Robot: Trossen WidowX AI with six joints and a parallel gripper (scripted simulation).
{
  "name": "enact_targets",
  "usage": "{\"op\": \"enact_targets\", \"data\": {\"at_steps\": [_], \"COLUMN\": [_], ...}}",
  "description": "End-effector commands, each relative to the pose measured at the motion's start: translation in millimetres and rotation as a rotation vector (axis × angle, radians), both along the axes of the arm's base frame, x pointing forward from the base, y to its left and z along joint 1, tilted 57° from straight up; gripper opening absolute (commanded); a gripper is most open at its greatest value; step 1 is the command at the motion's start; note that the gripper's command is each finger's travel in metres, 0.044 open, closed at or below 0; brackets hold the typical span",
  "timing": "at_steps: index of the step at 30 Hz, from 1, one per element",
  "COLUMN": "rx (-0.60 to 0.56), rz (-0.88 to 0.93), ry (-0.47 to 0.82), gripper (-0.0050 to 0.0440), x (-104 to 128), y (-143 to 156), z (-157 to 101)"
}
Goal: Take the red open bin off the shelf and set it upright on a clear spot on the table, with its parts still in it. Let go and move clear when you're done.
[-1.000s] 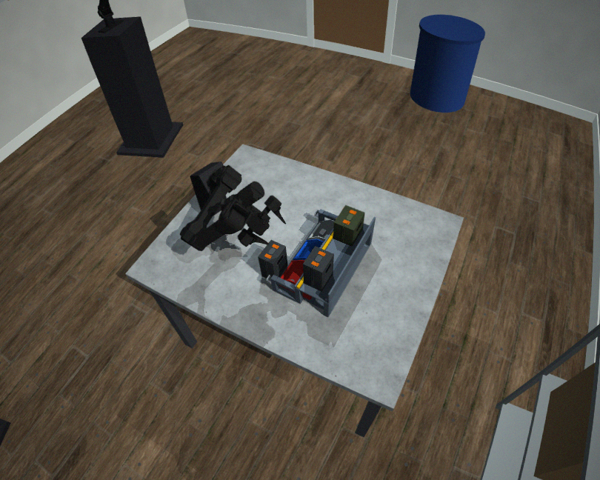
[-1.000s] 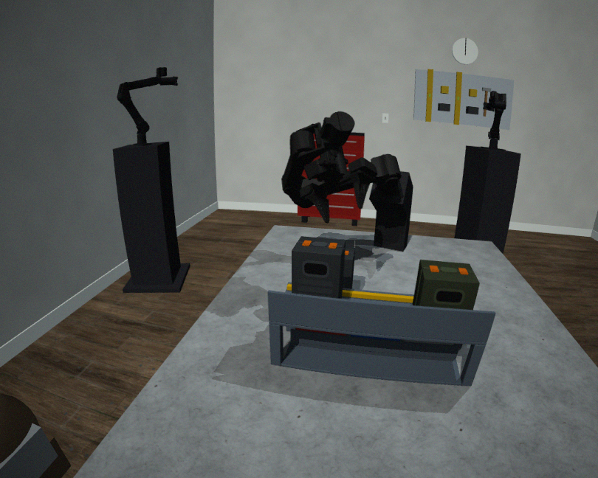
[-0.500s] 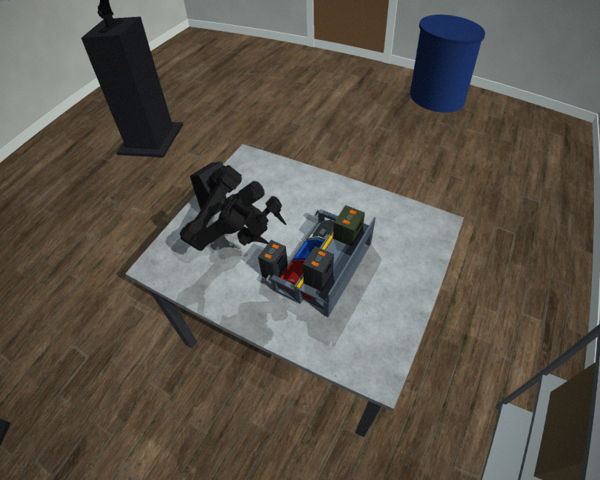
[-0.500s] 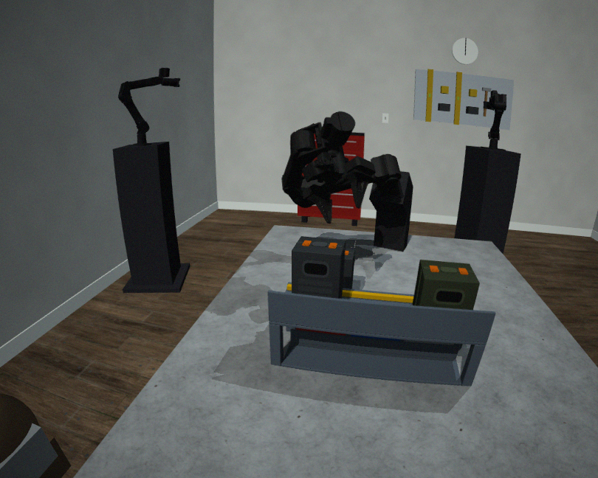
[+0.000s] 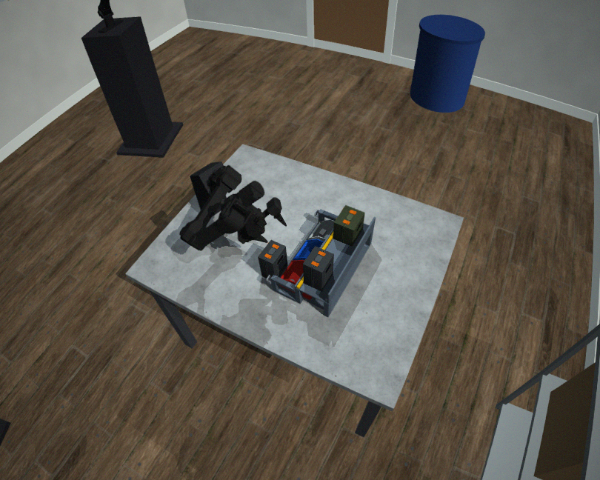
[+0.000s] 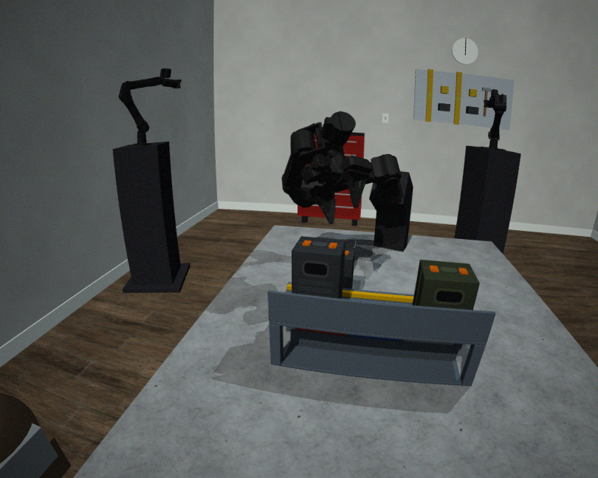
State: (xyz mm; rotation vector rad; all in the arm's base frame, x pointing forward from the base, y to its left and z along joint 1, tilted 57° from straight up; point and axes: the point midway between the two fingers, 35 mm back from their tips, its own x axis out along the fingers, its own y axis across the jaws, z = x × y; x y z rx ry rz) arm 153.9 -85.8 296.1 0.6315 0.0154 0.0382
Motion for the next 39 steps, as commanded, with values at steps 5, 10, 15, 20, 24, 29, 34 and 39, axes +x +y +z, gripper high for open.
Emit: {"op": "enact_targets", "data": {"at_steps": [5,10,15,20,24,29,34,39], "rx": [0.170,0.170,0.170,0.296,0.327,0.327,0.353,0.454], "rz": [-0.148,-0.148,-0.148,-0.135,-0.168,-0.168,-0.040,-0.186], "ry": [0.111,0.111,0.111,0.105,0.130,0.130,0.039,0.148], "gripper": [0.0440,0.0440,0.0440,0.0440,0.0440,0.0440,0.0440,0.0440], "x": [41,41,41,33,41,41,8,41], "y": [-21,-21,-21,-17,-21,-21,-3,-21], "z": [-28,-28,-28,-22,-28,-28,-5,-28]}}
